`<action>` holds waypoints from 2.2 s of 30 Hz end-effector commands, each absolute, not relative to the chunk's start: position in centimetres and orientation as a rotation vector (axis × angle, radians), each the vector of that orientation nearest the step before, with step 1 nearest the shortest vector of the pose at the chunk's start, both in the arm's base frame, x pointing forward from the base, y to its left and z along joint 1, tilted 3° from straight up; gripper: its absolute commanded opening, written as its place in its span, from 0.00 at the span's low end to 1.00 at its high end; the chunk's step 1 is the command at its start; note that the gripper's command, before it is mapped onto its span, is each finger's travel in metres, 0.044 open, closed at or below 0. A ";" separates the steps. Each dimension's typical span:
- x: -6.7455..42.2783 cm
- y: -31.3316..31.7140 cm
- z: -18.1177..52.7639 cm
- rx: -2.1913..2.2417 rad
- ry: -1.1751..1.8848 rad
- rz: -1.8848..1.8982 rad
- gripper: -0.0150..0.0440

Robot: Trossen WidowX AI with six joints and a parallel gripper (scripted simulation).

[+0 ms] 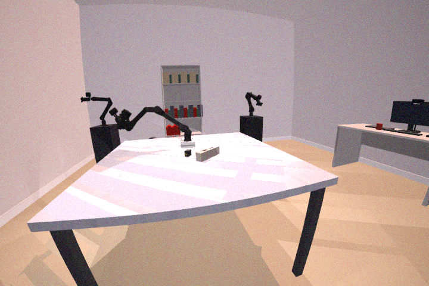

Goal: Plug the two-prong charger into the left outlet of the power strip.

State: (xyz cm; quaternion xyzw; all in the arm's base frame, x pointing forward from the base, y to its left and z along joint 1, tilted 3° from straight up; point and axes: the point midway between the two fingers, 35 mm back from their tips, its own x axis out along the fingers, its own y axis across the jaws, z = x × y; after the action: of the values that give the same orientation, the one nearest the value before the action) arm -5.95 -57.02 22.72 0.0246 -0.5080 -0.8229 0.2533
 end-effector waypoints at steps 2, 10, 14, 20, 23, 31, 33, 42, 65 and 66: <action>-5.7 -57.1 22.7 0.070 -1.371 -2.235 1.00; -0.5 -57.7 23.0 0.135 -1.175 -2.185 1.00; 2.8 -58.1 23.0 0.172 -1.048 -2.142 1.00; 7.8 -58.0 22.8 0.224 -0.860 -2.065 1.00; 10.3 -57.8 22.6 0.249 -0.768 -2.022 1.00; 16.8 -56.2 21.6 0.307 -0.529 -1.894 1.00; 18.3 -55.6 21.3 0.320 -0.471 -1.860 1.00; 24.9 -52.1 19.5 0.371 -0.214 -1.697 1.00; 34.9 -37.4 13.9 0.448 0.373 -1.282 1.00; 35.0 -36.7 13.6 0.448 0.402 -1.266 1.00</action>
State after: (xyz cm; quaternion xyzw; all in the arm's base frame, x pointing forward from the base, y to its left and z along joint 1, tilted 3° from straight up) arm 34.72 -38.99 14.64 0.2062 0.1414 -0.6044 0.7564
